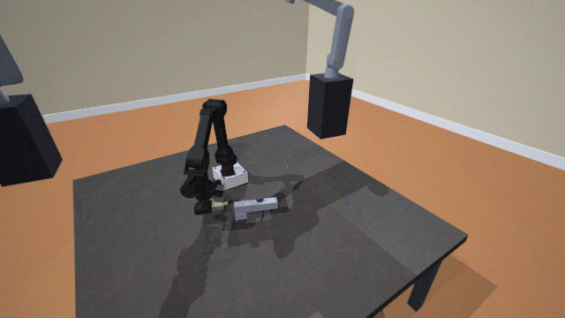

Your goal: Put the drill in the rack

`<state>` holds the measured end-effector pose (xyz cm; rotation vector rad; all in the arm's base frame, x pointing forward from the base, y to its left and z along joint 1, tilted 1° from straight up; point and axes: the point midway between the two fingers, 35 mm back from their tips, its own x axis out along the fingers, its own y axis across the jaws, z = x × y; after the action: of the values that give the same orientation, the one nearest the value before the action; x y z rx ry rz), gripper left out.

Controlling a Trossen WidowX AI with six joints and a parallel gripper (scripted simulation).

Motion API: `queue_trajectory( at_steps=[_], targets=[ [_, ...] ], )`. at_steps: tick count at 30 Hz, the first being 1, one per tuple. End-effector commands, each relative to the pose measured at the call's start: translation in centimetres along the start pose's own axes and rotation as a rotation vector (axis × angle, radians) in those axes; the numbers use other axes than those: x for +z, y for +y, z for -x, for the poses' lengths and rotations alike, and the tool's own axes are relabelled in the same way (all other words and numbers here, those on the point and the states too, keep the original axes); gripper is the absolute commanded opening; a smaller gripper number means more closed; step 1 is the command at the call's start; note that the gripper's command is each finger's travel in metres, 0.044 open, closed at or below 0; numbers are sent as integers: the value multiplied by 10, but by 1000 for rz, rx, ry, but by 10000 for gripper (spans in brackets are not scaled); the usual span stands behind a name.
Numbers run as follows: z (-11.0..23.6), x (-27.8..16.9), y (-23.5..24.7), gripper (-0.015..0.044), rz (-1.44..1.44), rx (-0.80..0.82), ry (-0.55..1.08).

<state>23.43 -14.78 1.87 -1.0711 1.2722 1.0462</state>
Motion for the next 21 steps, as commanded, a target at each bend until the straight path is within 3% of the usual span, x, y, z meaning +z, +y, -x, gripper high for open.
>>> queue_trajectory(
  at_steps=[1, 21],
  targets=[
    [3, 0, -1, 0, 2, -6, 2],
    [9, 1, 0, 0, 2, -6, 2]
  ],
)
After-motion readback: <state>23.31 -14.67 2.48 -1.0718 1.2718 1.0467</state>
